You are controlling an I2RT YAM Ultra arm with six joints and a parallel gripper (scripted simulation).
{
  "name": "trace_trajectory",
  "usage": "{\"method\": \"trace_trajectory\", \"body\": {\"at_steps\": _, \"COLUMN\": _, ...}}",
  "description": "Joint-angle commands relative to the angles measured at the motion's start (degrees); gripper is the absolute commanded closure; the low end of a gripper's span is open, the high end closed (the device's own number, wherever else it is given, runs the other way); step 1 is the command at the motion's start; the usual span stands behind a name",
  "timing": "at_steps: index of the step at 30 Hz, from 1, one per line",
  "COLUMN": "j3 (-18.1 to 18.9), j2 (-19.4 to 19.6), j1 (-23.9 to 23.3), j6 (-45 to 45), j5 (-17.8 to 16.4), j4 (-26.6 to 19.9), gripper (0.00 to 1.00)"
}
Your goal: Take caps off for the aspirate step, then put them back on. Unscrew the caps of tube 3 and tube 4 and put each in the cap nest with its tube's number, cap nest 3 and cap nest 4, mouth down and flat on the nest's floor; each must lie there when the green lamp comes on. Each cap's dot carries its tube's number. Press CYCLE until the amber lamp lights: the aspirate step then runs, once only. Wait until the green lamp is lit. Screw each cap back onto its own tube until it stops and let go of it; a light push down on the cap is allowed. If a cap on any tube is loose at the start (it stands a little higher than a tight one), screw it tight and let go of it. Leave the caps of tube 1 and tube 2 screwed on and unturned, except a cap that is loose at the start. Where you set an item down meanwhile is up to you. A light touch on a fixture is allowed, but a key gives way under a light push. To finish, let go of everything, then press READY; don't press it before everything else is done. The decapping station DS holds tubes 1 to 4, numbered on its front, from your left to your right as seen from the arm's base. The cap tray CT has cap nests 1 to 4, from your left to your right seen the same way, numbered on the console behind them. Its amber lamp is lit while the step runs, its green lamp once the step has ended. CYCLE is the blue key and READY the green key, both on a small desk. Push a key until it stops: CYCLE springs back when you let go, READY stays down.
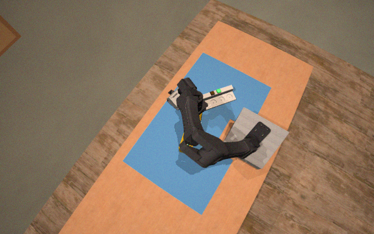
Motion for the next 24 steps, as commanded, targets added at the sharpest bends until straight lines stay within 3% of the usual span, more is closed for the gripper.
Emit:
{"method": "trace_trajectory", "body": {"at_steps": 1, "j3": 0.4, "j2": -0.2, "j1": -0.7, "j6": 6.1, "j5": -0.1, "j4": 0.1, "gripper": 1.0}}
{"method": "trace_trajectory", "body": {"at_steps": 13, "j3": 0.3, "j2": -0.2, "j1": -0.6, "j6": 29.2, "j5": -0.1, "j4": 0.3, "gripper": 1.0}}
{"method": "trace_trajectory", "body": {"at_steps": 21, "j3": 0.3, "j2": -0.2, "j1": -0.6, "j6": 30.2, "j5": -0.1, "j4": 0.3, "gripper": 1.0}}
{"method": "trace_trajectory", "body": {"at_steps": 22, "j3": 0.3, "j2": -0.2, "j1": -0.6, "j6": 30.2, "j5": -0.1, "j4": 0.3, "gripper": 0.51}}
{"method": "trace_trajectory", "body": {"at_steps": 24, "j3": 0.3, "j2": -0.2, "j1": -0.6, "j6": 30.2, "j5": -0.1, "j4": 0.3, "gripper": 0.51}}
